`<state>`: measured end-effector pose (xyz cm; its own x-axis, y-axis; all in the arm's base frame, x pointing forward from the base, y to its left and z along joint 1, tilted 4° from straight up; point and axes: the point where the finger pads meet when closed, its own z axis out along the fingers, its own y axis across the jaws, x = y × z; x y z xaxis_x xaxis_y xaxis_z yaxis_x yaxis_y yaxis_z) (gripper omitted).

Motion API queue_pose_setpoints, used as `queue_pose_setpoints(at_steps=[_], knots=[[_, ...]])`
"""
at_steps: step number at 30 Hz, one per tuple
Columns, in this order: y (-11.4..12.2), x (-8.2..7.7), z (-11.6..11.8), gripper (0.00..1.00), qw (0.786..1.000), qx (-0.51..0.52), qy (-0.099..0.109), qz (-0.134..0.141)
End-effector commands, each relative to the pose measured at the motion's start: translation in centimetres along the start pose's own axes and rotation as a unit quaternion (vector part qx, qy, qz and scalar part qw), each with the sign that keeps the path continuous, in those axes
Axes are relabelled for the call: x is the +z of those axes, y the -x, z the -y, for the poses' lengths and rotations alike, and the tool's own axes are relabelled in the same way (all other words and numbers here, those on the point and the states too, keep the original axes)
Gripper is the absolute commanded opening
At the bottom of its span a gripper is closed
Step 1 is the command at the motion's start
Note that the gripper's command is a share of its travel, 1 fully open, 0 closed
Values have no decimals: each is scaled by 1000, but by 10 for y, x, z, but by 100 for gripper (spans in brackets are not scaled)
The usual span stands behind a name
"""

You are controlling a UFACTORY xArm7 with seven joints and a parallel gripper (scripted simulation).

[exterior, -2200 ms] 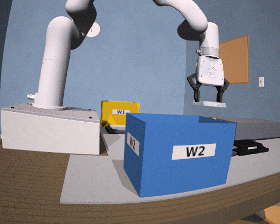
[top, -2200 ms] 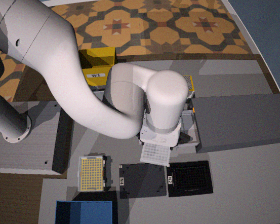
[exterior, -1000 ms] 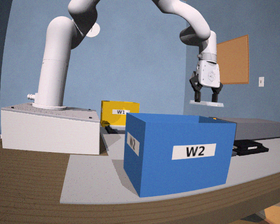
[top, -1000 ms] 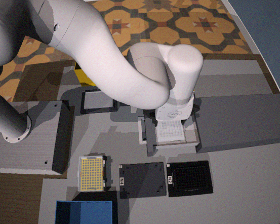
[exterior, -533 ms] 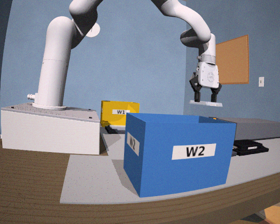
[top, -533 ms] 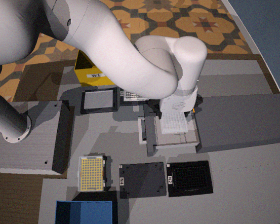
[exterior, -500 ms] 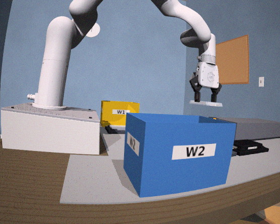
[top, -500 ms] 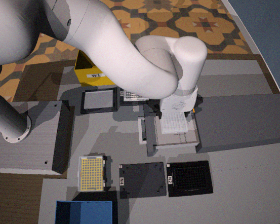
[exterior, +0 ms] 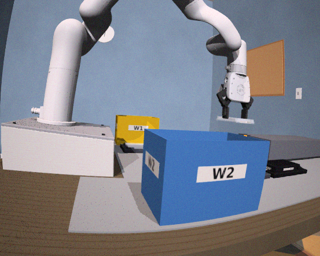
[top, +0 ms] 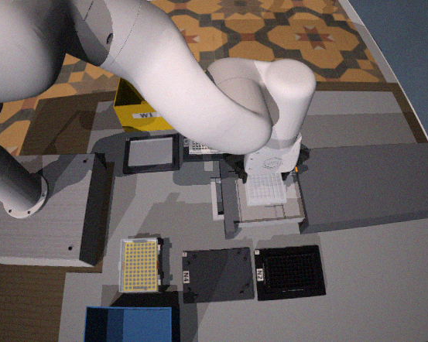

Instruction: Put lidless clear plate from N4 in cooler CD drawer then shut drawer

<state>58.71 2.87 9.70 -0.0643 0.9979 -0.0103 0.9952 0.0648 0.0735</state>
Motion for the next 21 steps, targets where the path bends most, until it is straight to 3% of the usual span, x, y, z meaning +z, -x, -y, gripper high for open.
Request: queue_pose_setpoints(at_steps=[1, 21], knots=[[0, 3, -2, 0, 1000, 0, 3, 0], [1, 33, -2, 0, 1000, 0, 3, 0]])
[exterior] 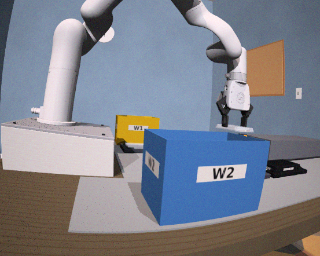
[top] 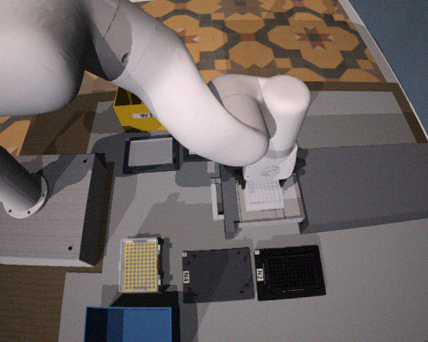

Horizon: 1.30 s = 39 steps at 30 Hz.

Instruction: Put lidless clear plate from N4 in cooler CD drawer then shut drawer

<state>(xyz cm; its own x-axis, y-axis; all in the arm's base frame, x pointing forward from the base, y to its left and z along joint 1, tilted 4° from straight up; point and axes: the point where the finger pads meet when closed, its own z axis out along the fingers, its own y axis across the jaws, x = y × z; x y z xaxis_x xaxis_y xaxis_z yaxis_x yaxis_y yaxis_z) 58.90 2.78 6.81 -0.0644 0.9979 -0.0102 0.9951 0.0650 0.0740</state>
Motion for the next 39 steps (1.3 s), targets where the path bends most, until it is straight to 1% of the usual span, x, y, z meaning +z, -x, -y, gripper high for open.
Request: queue_pose_setpoints(at_steps=[1, 11, 13, 28, 30, 39], knots=[[0, 6, -2, 0, 1000, 0, 3, 0], [0, 22, -2, 0, 1000, 0, 3, 0], [0, 22, -2, 0, 1000, 0, 3, 0], [0, 47, -2, 0, 1000, 0, 3, 0], [0, 47, -2, 0, 1000, 0, 3, 0], [0, 62, -2, 0, 1000, 0, 2, 0]])
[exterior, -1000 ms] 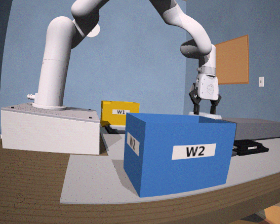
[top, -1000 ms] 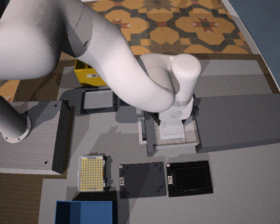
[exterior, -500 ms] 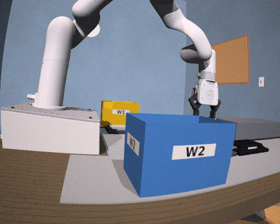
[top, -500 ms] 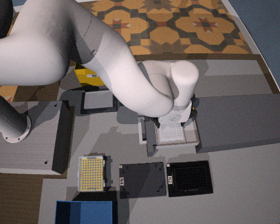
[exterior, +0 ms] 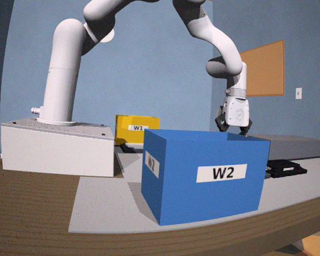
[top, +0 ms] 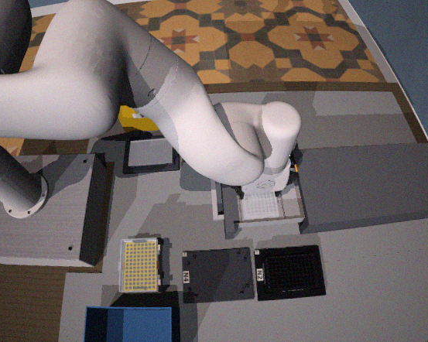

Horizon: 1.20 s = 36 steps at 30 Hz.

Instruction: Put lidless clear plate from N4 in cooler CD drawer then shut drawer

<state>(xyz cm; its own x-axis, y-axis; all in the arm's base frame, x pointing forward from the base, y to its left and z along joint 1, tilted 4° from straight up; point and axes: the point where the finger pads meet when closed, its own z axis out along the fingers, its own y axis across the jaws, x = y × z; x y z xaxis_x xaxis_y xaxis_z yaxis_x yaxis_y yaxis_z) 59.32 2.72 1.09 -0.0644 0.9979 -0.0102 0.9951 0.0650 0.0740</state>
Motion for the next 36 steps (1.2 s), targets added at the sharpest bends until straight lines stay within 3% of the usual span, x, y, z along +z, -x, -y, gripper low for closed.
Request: queue_pose_setpoints(at_steps=[1, 6, 36], knots=[[0, 7, -2, 0, 1000, 0, 2, 0], [0, 15, -2, 0, 1000, 0, 2, 0], [0, 15, -2, 0, 1000, 0, 2, 0]])
